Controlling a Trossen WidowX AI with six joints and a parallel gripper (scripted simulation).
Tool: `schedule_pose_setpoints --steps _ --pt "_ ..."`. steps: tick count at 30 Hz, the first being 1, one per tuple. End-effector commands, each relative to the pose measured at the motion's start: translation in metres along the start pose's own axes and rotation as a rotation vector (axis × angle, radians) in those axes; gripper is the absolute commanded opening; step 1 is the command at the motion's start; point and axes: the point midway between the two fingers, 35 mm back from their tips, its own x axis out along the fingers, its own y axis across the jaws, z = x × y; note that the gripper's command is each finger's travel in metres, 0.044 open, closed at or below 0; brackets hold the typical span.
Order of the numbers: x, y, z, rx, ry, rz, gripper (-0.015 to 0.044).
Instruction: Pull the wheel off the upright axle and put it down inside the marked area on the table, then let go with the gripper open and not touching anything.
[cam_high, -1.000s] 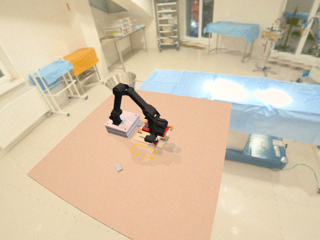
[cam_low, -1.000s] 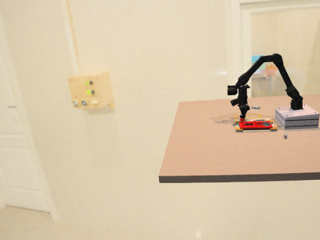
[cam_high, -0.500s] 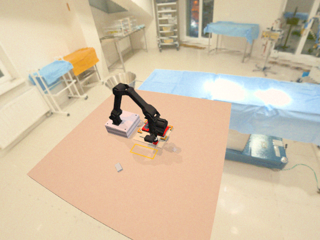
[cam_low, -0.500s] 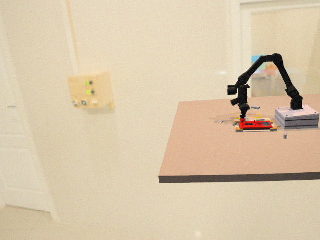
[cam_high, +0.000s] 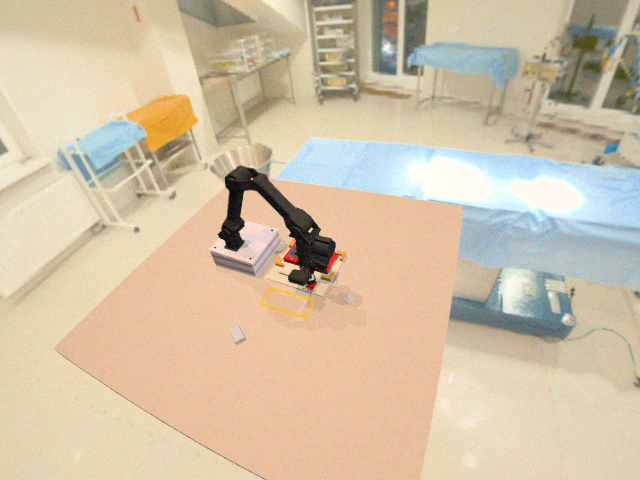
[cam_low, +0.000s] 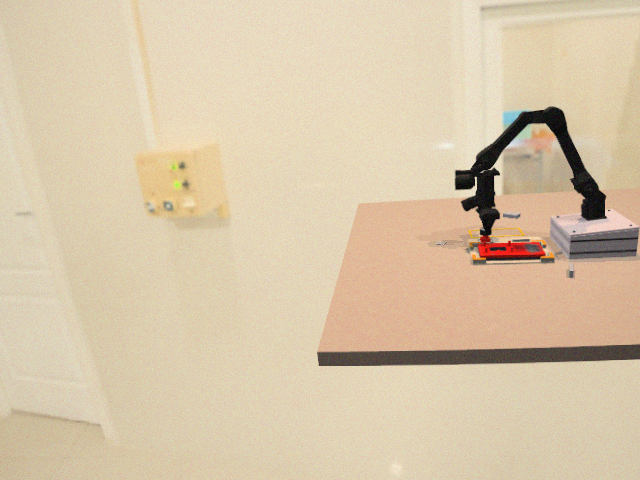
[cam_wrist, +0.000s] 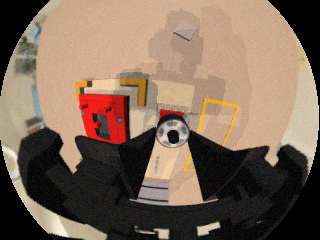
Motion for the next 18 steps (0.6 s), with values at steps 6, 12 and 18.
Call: schedule_pose_setpoints --steps 6,12,18 --pt "-0.0066 0.0 0.0009 0.0 -0.005 0.001 0.0" --pt "-0.0086 0.0 0.0009 0.0 -0.006 0.002 0.0" --pt "-0.0106 0.0 0.0009 0.0 -0.006 0.002 0.0"
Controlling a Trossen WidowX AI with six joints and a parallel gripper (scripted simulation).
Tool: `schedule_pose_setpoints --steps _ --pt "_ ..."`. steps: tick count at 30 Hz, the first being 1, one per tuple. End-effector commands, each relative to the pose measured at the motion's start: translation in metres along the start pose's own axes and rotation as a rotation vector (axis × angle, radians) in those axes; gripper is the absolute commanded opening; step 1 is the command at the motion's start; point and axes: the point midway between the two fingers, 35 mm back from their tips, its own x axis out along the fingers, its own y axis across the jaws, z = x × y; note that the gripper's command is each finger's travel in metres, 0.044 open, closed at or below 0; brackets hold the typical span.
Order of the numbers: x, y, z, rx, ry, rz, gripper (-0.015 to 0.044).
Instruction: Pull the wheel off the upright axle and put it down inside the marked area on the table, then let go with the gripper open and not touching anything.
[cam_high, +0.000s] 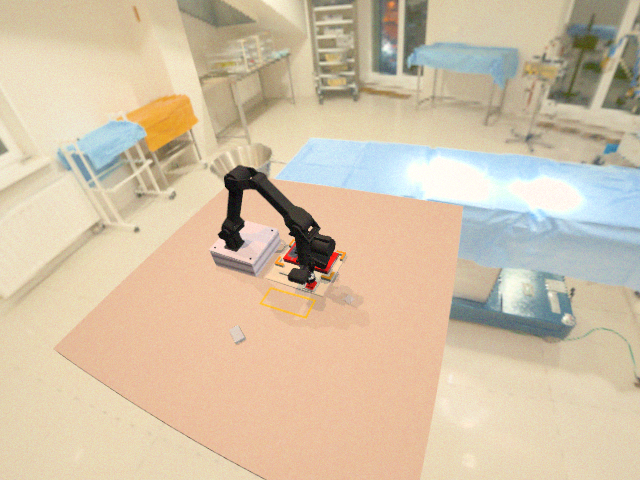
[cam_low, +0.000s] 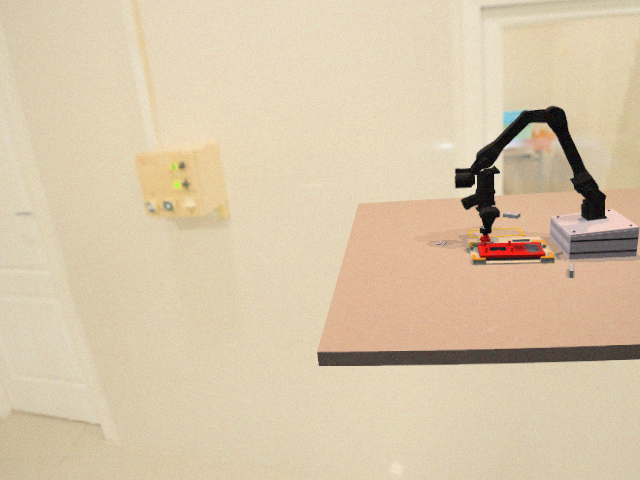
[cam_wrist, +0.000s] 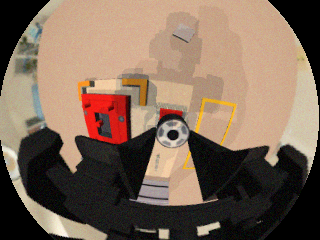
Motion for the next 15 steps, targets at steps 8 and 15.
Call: schedule_pose_setpoints --steps 8,15 --pt "-0.0075 0.0 0.0012 0.0 -0.008 0.002 0.0" --pt "-0.0098 0.0 0.0012 0.0 -0.009 0.002 0.0"
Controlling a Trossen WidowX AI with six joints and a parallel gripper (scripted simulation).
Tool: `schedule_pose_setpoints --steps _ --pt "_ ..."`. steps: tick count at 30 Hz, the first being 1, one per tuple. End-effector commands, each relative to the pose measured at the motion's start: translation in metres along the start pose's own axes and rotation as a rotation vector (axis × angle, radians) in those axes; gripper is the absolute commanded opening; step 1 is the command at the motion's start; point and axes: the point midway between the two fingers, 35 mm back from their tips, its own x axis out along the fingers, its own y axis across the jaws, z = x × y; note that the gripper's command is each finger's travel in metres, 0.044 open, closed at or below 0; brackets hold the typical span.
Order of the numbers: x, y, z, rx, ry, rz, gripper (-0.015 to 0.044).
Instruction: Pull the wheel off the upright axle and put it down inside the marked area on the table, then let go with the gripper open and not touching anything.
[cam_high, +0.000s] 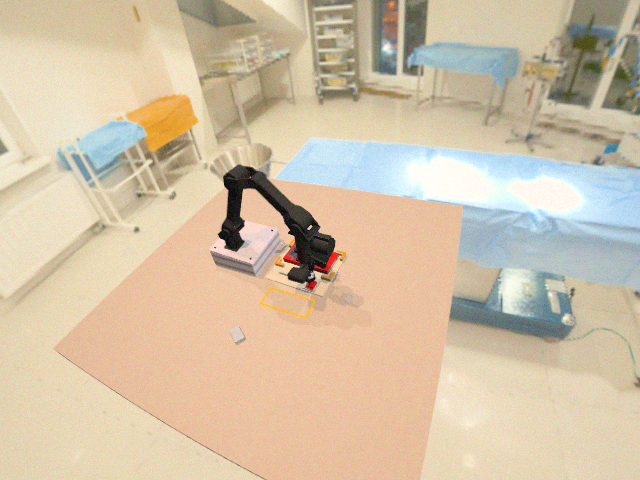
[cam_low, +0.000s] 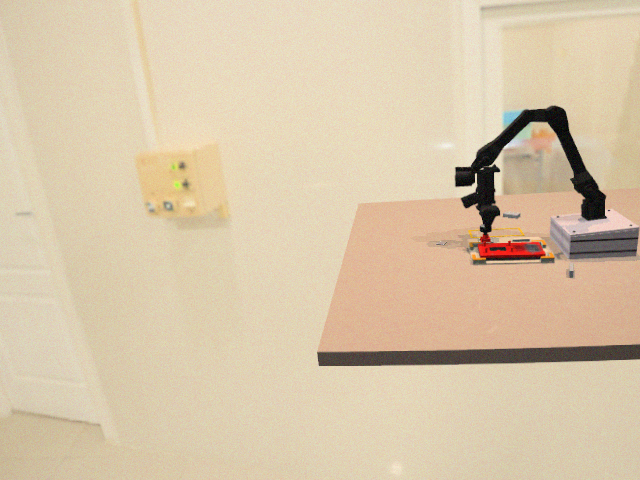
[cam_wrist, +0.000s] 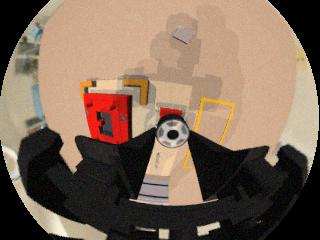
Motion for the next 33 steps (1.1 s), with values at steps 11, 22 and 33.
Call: schedule_pose_setpoints --steps 11,22,33 --pt "-0.008 0.0 0.001 0.0 -0.009 0.002 0.0" --pt "-0.012 0.0 0.001 0.0 -0.01 0.002 0.0" --pt "-0.016 0.0 0.001 0.001 -0.011 0.003 0.0"
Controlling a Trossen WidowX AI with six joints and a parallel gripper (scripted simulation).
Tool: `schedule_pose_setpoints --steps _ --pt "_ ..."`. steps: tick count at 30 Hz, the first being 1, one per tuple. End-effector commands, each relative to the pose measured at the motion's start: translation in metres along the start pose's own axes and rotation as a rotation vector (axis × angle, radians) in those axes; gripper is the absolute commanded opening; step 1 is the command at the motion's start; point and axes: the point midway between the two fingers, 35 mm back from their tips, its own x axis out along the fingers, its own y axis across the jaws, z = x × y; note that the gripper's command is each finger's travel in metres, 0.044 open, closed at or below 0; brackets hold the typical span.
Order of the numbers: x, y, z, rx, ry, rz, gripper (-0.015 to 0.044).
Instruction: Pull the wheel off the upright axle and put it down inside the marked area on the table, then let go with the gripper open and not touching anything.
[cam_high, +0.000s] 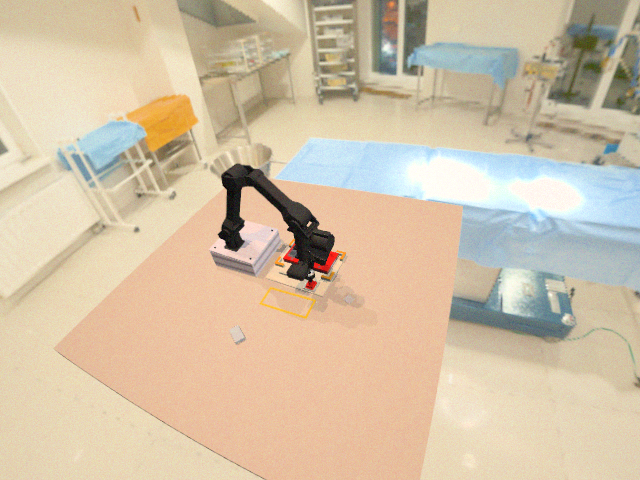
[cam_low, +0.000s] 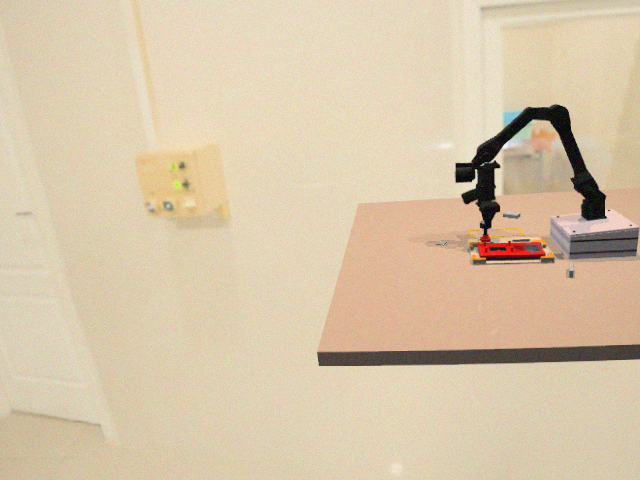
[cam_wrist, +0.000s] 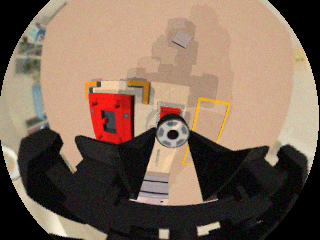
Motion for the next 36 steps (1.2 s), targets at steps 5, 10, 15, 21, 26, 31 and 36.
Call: schedule_pose_setpoints --steps 5,10,15,21,26,31,36 --pt "-0.005 0.0 0.001 0.0 -0.007 0.003 0.0" --pt "-0.006 0.0 0.001 0.0 -0.007 0.003 0.0" --pt "-0.008 0.0 0.001 0.0 -0.008 0.003 0.0" --pt "-0.014 0.0 0.001 0.001 -0.009 0.003 0.0" --pt "-0.038 0.0 -0.002 0.001 -0.009 0.003 0.0" --pt "-0.036 -0.001 -0.005 0.0 0.0 0.0 0.0" --pt "-0.037 -0.019 -0.01 -0.004 -0.008 -0.01 0.0"
